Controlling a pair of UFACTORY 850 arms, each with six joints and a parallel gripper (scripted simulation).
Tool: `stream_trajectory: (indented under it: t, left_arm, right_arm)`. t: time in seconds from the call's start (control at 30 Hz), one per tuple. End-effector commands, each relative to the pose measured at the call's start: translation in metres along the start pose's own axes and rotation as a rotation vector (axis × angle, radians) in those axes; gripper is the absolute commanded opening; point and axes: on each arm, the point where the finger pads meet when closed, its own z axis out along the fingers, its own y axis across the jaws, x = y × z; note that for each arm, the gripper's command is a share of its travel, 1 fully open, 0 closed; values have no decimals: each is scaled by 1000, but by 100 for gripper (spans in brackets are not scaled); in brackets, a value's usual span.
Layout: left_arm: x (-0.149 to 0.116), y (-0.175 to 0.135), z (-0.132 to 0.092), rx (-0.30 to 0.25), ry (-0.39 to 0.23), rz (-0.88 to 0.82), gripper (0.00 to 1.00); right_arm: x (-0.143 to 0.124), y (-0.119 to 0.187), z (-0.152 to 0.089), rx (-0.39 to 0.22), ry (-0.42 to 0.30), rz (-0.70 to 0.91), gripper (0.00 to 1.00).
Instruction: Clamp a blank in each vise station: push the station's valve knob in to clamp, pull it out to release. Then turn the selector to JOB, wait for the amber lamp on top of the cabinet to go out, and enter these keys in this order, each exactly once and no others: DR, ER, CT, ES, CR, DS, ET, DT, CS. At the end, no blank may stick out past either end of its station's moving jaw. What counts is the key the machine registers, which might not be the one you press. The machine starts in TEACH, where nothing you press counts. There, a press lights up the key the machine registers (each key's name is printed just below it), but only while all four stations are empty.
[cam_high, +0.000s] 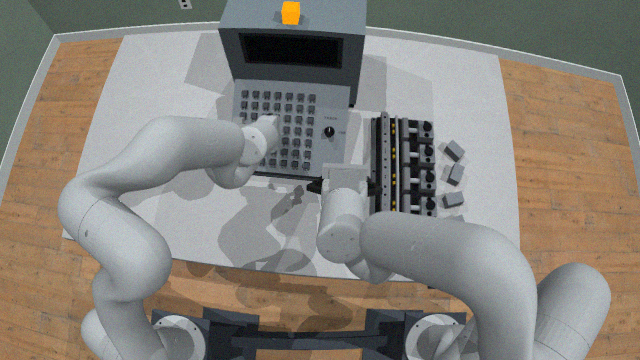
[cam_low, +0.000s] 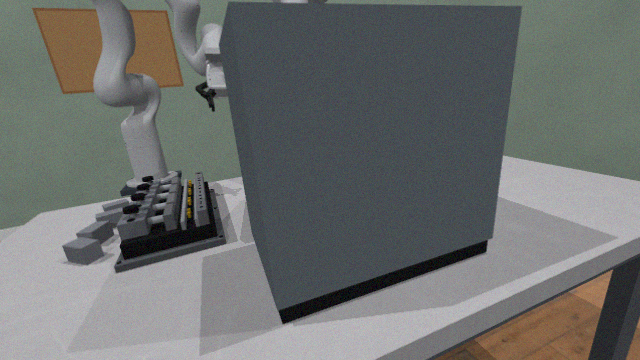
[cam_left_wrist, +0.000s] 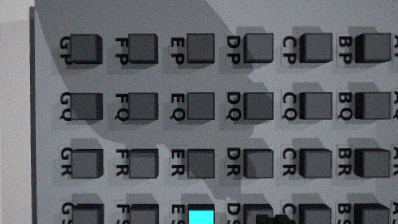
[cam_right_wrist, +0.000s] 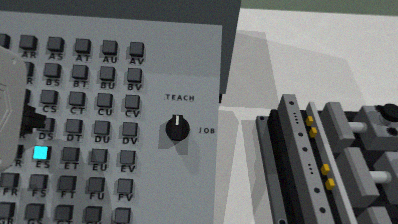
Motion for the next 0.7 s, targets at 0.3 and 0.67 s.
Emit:
stream_trajectory:
  t: [0.3,0.67]
  left_arm:
    - [0,32,-87,-2,0,0,0]
    - [0,56,-155,-2,-1,0,0]
  right_arm:
    - [1,0,0,1,1,1,100]
    - [1,0,0,1,1,1,100]
